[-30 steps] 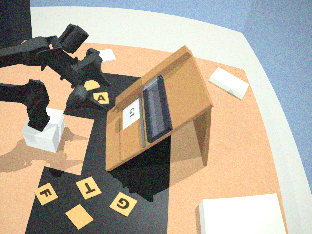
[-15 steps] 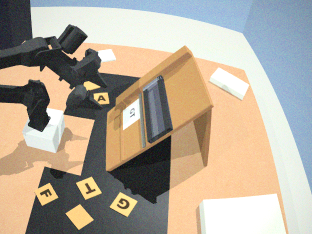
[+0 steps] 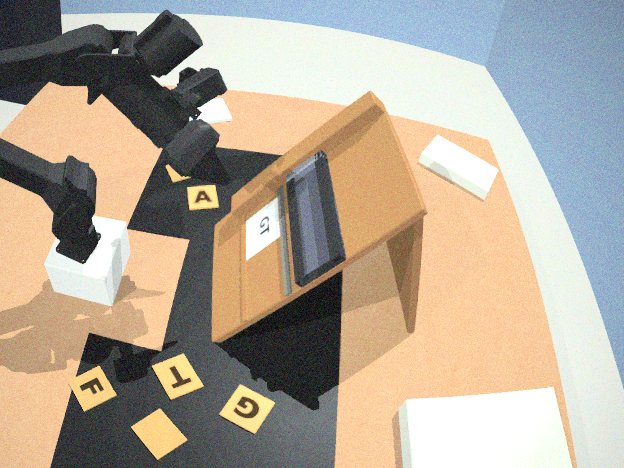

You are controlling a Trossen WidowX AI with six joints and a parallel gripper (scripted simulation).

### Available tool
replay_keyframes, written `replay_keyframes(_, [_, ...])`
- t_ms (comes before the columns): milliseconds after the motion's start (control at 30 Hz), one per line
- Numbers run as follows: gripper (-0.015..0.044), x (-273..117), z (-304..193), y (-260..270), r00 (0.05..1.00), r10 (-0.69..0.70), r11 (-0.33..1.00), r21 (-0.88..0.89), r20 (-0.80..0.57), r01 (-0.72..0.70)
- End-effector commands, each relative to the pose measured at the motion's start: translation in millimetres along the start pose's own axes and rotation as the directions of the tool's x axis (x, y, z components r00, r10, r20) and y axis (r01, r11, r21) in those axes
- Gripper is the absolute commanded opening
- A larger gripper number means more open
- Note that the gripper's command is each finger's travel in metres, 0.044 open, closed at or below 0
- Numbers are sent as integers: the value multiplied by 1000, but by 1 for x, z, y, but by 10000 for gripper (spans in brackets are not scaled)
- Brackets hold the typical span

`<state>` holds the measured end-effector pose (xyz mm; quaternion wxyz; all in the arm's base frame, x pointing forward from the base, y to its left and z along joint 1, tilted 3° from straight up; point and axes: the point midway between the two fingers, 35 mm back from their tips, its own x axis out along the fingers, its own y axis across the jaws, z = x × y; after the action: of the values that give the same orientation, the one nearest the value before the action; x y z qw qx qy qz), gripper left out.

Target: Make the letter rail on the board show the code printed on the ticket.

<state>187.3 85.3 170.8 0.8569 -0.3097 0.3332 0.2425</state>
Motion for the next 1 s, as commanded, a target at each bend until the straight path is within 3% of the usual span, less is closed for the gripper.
replay_keyframes(0, [440,-31,38,-44,986,168,825,-546,-4,-143])
replay_keyframes(433, [440,-56,62,-85,968,239,560,-826,80,-70])
replay_keyframes(967, [440,-57,63,-86,967,240,552,-831,83,-66])
